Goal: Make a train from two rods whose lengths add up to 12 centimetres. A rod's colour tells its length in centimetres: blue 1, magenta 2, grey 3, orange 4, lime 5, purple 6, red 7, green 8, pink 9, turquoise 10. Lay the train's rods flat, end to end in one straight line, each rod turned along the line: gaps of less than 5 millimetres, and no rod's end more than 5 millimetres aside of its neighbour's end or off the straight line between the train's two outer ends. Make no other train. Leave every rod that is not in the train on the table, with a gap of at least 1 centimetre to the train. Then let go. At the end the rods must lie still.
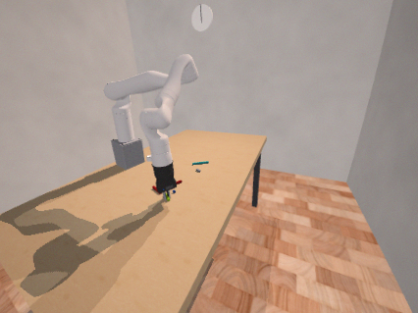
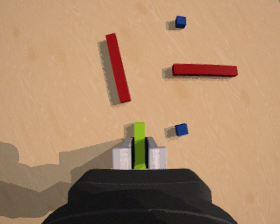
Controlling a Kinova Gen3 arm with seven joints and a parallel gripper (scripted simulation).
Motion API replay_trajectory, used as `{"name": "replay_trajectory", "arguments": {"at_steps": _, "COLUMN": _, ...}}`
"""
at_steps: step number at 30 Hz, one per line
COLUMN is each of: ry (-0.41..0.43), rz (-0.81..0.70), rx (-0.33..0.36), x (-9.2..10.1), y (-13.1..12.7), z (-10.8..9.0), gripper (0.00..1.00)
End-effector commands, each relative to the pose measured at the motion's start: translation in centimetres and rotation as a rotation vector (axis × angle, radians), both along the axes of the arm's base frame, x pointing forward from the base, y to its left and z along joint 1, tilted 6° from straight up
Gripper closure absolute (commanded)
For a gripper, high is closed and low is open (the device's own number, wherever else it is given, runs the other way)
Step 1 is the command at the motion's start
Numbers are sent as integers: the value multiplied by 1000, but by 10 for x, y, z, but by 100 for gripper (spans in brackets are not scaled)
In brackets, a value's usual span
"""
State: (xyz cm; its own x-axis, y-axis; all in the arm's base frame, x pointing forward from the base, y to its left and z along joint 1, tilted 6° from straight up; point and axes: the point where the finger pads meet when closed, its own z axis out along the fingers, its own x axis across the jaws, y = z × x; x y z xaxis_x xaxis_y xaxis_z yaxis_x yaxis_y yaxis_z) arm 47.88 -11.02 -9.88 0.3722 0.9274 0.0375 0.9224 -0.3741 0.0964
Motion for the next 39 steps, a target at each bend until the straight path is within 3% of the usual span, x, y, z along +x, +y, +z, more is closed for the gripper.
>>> {"name": "replay_trajectory", "arguments": {"at_steps": 1, "ry": -2, "rz": 0, "rx": 0, "x": 1, "y": 0, "z": 1, "gripper": 76}}
{"name": "replay_trajectory", "arguments": {"at_steps": 8, "ry": -2, "rz": 0, "rx": 0, "x": 0, "y": 0, "z": 12, "gripper": 76}}
{"name": "replay_trajectory", "arguments": {"at_steps": 18, "ry": -2, "rz": 0, "rx": 0, "x": -8, "y": 0, "z": 80, "gripper": 76}}
{"name": "replay_trajectory", "arguments": {"at_steps": 22, "ry": -2, "rz": 0, "rx": 0, "x": -9, "y": 0, "z": 97, "gripper": 76}}
{"name": "replay_trajectory", "arguments": {"at_steps": 39, "ry": -2, "rz": -9, "rx": 2, "x": -11, "y": 8, "z": 100, "gripper": 76}}
